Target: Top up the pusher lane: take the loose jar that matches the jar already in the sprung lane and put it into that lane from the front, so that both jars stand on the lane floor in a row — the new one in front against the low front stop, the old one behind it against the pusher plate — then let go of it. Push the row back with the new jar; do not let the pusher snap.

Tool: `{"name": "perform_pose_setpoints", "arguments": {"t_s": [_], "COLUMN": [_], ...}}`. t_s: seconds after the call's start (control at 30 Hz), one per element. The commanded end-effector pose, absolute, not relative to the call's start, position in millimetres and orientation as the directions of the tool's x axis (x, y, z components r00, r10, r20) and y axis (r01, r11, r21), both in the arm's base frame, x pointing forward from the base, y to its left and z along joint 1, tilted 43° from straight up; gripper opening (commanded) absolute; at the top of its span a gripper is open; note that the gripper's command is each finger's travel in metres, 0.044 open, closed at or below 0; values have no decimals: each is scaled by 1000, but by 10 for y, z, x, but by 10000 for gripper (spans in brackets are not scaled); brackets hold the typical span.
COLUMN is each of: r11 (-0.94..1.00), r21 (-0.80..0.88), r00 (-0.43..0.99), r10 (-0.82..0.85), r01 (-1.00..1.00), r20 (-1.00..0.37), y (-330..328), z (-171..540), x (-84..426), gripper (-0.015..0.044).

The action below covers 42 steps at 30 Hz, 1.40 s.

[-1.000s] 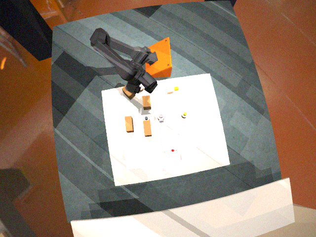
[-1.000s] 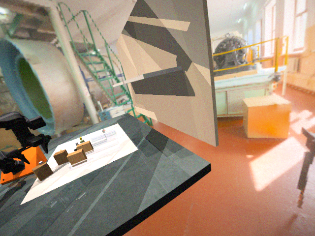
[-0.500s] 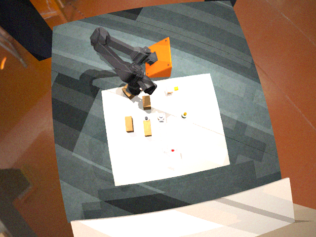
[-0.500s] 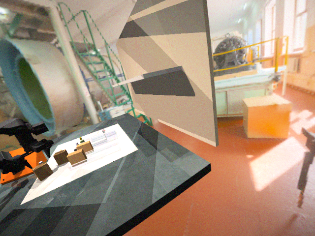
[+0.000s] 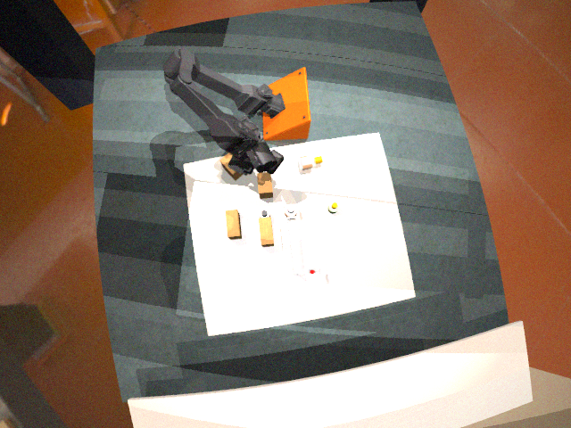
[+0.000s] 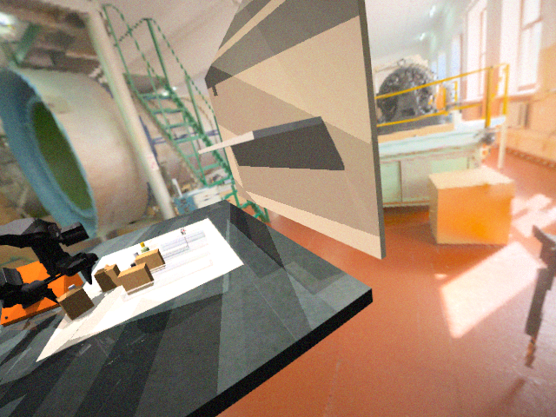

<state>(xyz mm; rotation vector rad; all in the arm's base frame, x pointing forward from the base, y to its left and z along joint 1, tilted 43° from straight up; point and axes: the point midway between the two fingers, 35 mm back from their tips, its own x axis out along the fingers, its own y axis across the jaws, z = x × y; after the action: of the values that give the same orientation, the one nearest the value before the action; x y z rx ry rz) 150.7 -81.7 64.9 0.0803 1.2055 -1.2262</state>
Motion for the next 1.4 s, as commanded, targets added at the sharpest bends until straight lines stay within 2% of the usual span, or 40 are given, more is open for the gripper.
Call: {"name": "perform_pose_setpoints", "arguments": {"t_s": [0.0, 0.07, 0.43, 0.63, 0.77, 1.37], "r11": [414, 414, 414, 414, 420, 479], "r21": [-528, -528, -528, -528, -526, -517], "r00": [-145, -145, -145, -145, -140, -104], "r10": [-670, -670, -670, -670, -668, -655], "r01": [741, 741, 741, 741, 739, 709], "r20": [-728, -728, -728, -728, -731, -749], "y": [-865, -872, -872, -872, -830, -281], "z": [608, 601, 601, 601, 649, 1316], "x": [1491, 1488, 1488, 1488, 1518, 1688], "gripper": [440, 440, 151, 111, 6, 0]}}
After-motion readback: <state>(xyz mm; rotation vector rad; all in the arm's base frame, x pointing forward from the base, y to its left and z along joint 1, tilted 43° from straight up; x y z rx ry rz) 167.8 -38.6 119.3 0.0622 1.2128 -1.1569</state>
